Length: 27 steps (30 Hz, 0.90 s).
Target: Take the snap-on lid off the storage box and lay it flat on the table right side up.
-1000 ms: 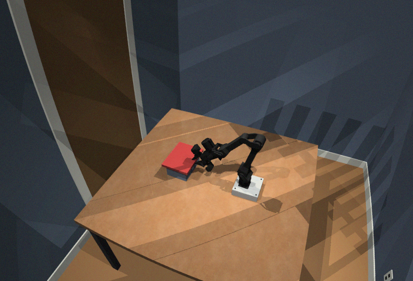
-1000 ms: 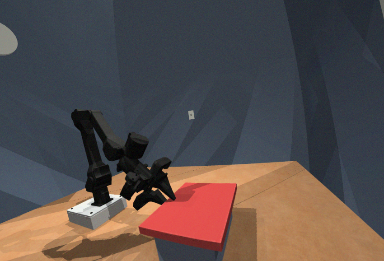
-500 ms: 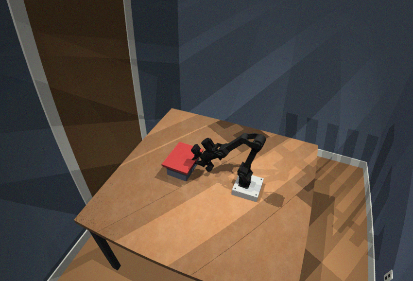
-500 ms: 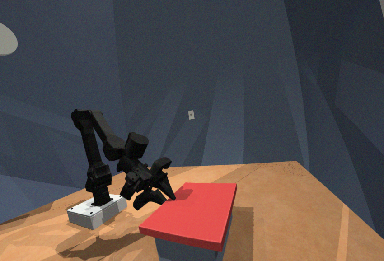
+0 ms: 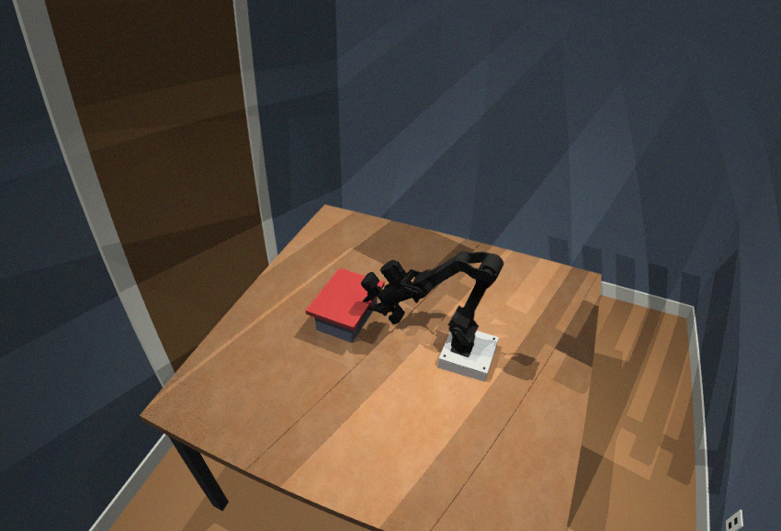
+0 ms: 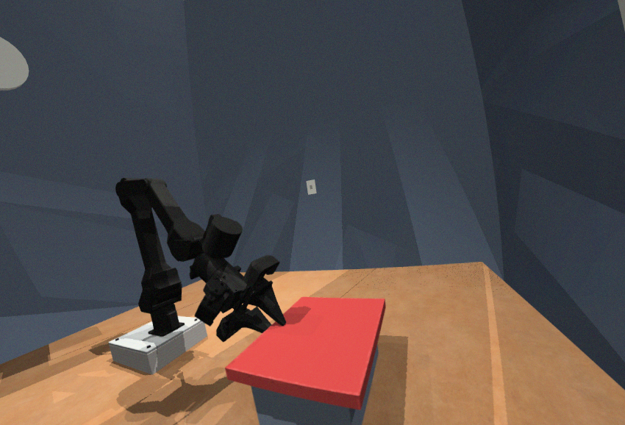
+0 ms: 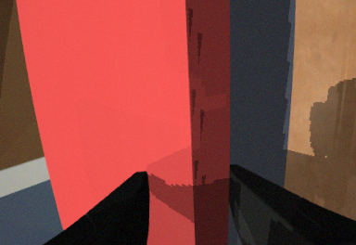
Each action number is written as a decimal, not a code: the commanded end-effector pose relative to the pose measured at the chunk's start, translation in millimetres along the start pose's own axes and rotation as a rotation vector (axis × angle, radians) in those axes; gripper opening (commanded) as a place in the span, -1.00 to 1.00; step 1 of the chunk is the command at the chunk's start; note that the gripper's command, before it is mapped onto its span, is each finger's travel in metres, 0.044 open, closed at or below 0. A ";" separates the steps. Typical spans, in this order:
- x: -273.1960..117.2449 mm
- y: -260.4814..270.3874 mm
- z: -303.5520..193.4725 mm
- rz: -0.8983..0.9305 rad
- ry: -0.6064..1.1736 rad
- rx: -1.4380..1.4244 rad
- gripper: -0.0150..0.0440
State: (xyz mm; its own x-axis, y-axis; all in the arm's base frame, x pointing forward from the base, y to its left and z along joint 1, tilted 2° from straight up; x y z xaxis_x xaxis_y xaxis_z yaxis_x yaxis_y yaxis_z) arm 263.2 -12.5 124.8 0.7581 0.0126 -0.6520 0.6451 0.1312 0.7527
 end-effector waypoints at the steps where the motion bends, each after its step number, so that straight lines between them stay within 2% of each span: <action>1: -2.0 1.9 0.3 0.004 -0.001 0.000 -0.49; 27: -6.3 5.1 0.8 0.004 -0.001 0.000 -0.49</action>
Point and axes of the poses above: the point midway between the two fingers, 35 mm back from their tips, its own x axis out along the fingers, its own y axis across the jaws, z = x × y, the point moved 9 cm from there along -x, back along the fingers, and after that the axes turned 8 degrees about -x, right-handed, at the moved point
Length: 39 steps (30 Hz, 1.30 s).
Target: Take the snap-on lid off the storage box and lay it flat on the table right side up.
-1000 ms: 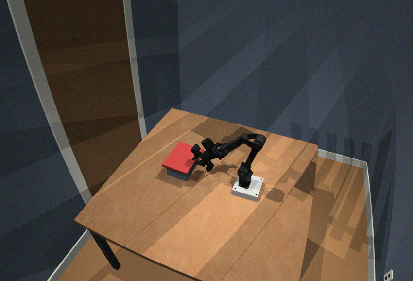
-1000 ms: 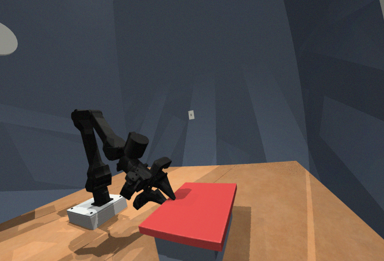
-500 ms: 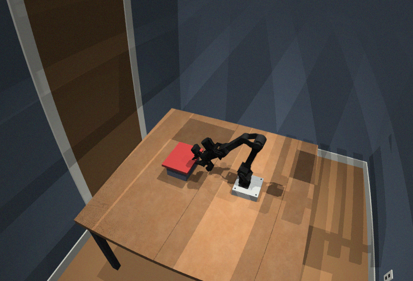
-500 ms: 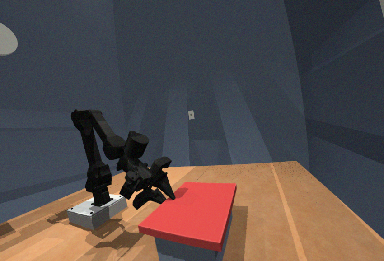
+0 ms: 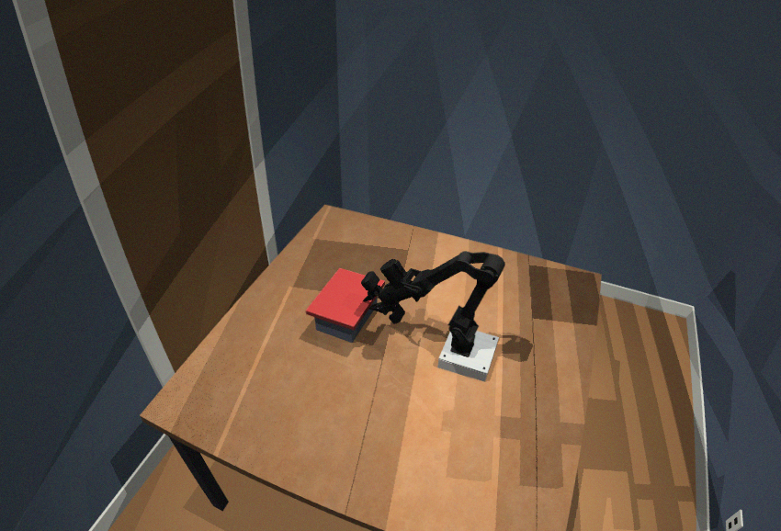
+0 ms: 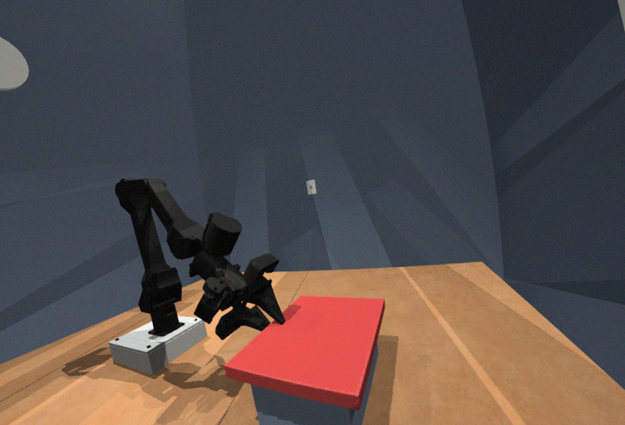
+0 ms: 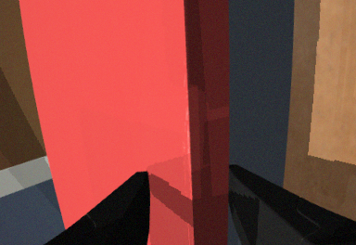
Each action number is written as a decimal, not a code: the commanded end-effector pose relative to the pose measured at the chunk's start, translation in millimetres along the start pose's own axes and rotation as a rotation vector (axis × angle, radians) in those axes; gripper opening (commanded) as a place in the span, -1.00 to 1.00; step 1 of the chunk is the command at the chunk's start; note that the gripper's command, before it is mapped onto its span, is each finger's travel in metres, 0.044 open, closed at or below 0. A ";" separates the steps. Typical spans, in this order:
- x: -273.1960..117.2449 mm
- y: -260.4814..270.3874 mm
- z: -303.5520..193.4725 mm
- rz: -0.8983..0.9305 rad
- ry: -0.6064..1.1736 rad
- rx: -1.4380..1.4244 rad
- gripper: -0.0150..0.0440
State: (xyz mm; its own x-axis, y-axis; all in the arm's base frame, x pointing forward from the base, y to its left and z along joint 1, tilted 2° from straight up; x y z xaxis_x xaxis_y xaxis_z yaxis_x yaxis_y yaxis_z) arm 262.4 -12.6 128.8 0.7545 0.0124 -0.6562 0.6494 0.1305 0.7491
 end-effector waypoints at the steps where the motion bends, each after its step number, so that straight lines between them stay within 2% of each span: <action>1: -3.3 2.7 0.4 0.010 -0.001 -0.001 -0.49; 39: -8.5 8.2 1.8 0.010 -0.001 -0.001 -0.49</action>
Point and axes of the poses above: the point midway between the two fingers, 35 mm back from their tips, its own x axis out along the fingers, its own y axis across the jaws, z = x × y, the point moved 9 cm from there along -x, back along the fingers, and after that the axes turned 8 degrees about -x, right-handed, at the moved point
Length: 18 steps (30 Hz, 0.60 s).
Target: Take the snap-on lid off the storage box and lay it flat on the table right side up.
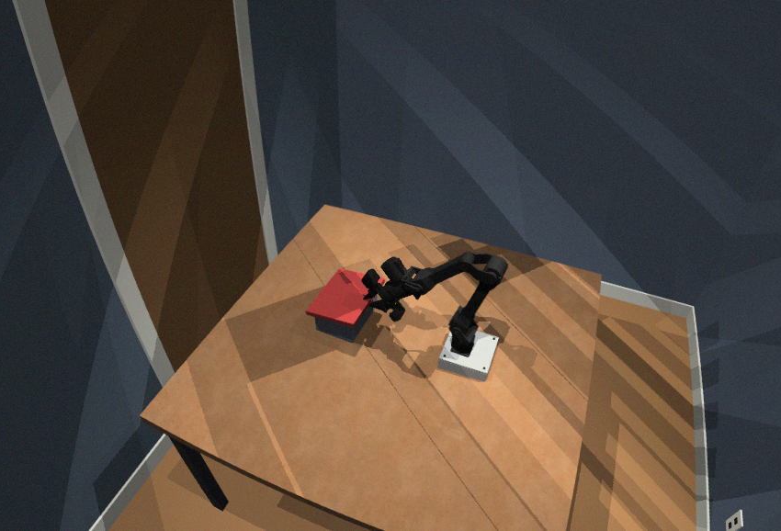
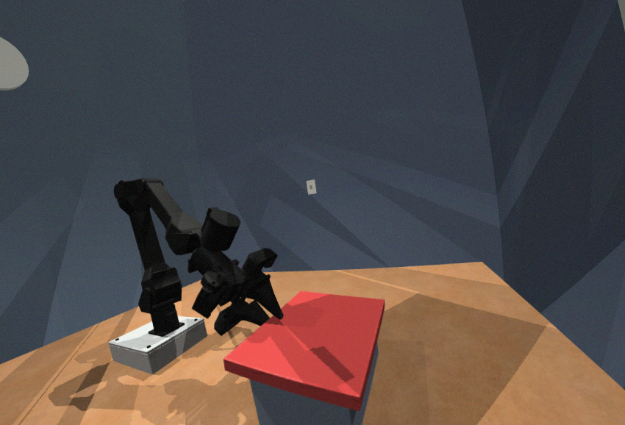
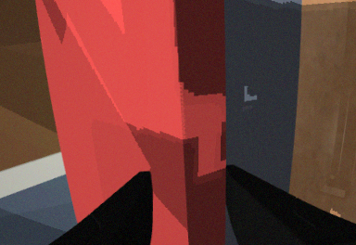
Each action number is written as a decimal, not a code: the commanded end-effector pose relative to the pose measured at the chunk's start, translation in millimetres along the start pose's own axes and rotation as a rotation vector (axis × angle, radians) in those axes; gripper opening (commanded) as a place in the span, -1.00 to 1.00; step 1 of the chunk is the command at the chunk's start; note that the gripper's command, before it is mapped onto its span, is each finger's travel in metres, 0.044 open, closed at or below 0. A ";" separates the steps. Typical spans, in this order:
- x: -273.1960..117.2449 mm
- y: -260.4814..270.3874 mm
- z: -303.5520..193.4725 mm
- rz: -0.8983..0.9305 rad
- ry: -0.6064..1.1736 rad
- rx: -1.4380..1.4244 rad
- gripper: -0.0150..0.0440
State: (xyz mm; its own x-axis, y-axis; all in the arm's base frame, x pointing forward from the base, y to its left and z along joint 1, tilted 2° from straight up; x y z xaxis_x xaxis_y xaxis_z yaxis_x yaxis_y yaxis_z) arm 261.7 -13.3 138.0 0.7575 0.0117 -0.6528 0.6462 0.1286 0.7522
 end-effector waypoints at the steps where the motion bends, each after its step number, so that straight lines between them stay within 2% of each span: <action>1: -2.1 2.0 0.4 0.005 0.000 -0.003 -0.49; 18: 0.3 1.5 0.3 0.001 0.000 0.000 -0.49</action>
Point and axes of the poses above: the point midway between the two fingers, 35 mm back from their tips, its own x axis out along the fingers, its own y axis across the jaws, z = x × y, the point moved 9 cm from there along -x, back along the fingers, and after that the axes turned 8 degrees about -x, right-handed, at the moved point
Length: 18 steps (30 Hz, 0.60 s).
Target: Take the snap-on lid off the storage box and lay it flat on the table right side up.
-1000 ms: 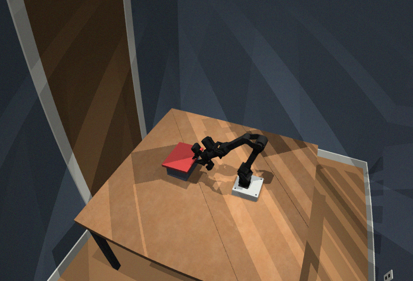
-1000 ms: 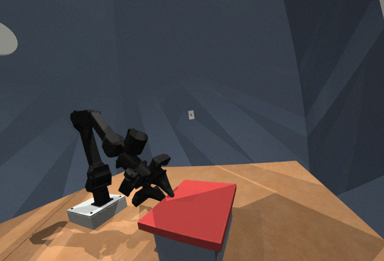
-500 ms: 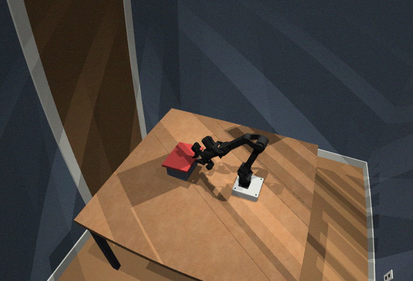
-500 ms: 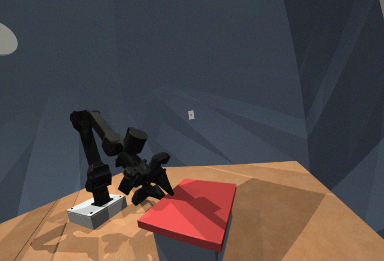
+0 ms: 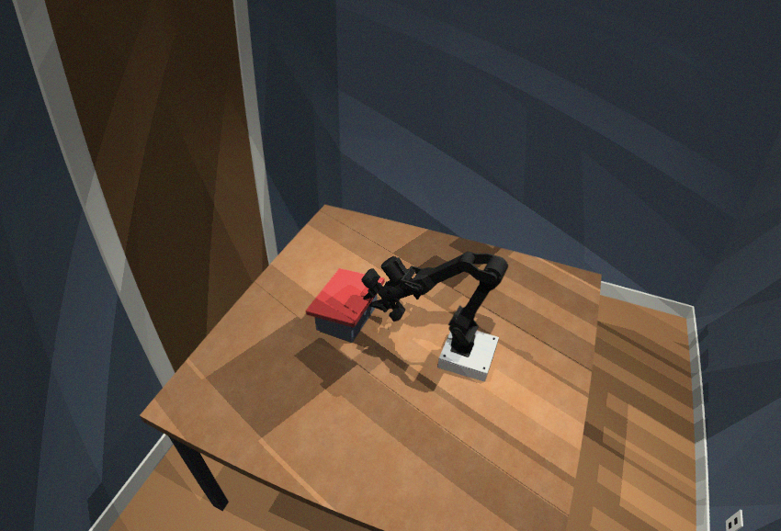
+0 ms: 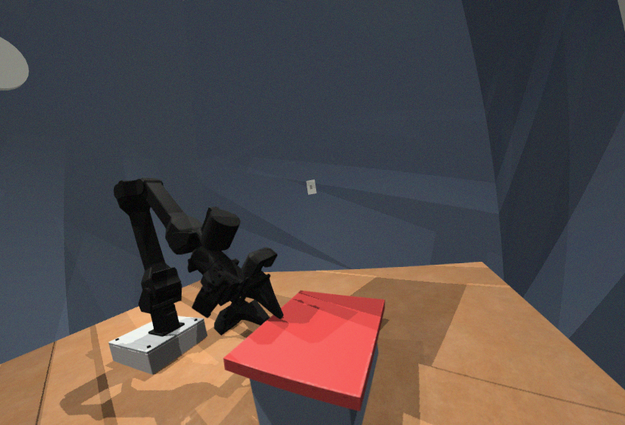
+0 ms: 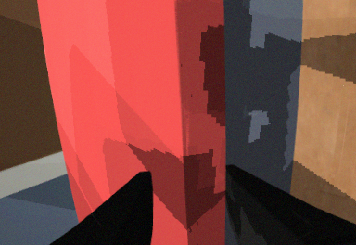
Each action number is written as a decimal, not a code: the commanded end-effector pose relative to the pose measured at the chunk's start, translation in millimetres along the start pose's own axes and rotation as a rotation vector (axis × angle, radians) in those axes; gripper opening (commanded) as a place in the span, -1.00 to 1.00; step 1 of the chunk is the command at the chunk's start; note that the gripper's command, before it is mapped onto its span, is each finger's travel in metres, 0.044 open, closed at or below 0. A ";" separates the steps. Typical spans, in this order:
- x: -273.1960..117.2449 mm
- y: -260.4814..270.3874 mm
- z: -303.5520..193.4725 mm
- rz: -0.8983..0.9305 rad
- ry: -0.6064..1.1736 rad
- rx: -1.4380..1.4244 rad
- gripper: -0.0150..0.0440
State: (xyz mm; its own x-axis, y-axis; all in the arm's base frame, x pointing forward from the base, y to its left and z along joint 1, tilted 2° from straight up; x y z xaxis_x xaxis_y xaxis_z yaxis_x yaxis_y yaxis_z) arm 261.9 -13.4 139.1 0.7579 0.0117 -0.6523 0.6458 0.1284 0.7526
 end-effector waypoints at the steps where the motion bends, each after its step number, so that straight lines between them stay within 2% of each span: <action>1: 0.8 0.5 0.1 0.000 0.000 0.000 -0.49; 18: 1.9 1.5 0.2 0.000 0.000 0.000 -0.49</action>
State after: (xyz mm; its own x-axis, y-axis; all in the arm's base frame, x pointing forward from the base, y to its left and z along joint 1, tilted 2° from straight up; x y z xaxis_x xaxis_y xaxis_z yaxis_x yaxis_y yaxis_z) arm 263.1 -13.3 139.0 0.7580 0.0120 -0.6521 0.6456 0.1287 0.7528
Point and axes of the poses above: the point midway between the two fingers, 35 mm back from their tips, its own x axis out along the fingers, its own y axis across the jaws, z = x × y, the point moved 9 cm from there along -x, back along the fingers, and after that the axes turned 8 degrees about -x, right-handed, at the moved point
